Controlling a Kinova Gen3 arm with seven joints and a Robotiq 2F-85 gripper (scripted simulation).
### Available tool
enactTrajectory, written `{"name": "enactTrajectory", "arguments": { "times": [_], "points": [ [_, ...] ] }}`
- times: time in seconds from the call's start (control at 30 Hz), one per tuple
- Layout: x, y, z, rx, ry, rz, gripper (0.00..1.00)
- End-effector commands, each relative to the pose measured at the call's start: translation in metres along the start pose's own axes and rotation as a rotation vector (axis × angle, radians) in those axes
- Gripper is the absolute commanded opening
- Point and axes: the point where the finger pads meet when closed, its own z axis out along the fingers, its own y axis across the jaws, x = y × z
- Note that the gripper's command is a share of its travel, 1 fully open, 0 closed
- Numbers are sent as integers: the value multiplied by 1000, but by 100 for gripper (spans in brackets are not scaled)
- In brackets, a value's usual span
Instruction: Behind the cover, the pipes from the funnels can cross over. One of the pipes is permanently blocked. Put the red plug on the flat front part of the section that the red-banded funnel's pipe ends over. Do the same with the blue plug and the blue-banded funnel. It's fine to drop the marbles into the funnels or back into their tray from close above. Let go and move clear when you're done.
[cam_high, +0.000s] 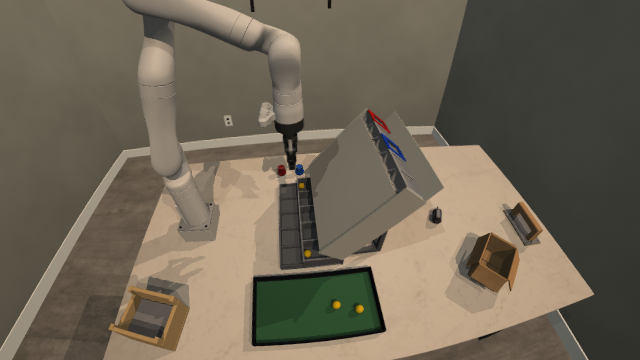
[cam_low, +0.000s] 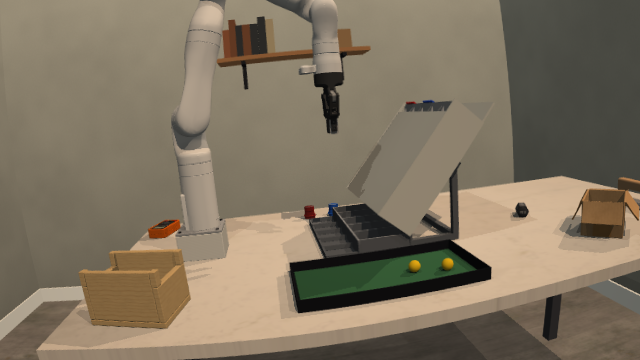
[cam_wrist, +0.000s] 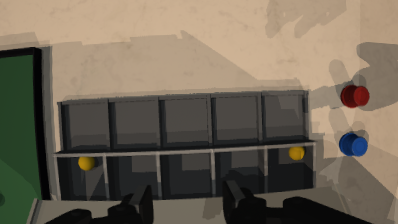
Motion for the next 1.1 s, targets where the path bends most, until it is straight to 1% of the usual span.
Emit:
{"name": "enactTrajectory", "arguments": {
  "times": [0.0,0.13,0.17,0.23,0.27,0.43,0.47,0.7,0.73,1.07],
  "points": [
    [0,0,0,0,-1,0,50],
    [0,0,0,0,-1,0,50],
    [3,-61,35,4,-6,2,50],
    [3,-64,37,4,-6,2,50],
    [3,-71,41,4,-6,2,50],
    [6,-125,72,4,-6,2,50],
    [6,-130,75,4,-6,2,50],
    [6,-130,75,4,-6,2,50],
    [9,-168,99,3,-6,2,50],
    [9,-168,99,3,-6,2,50]
  ]
}}
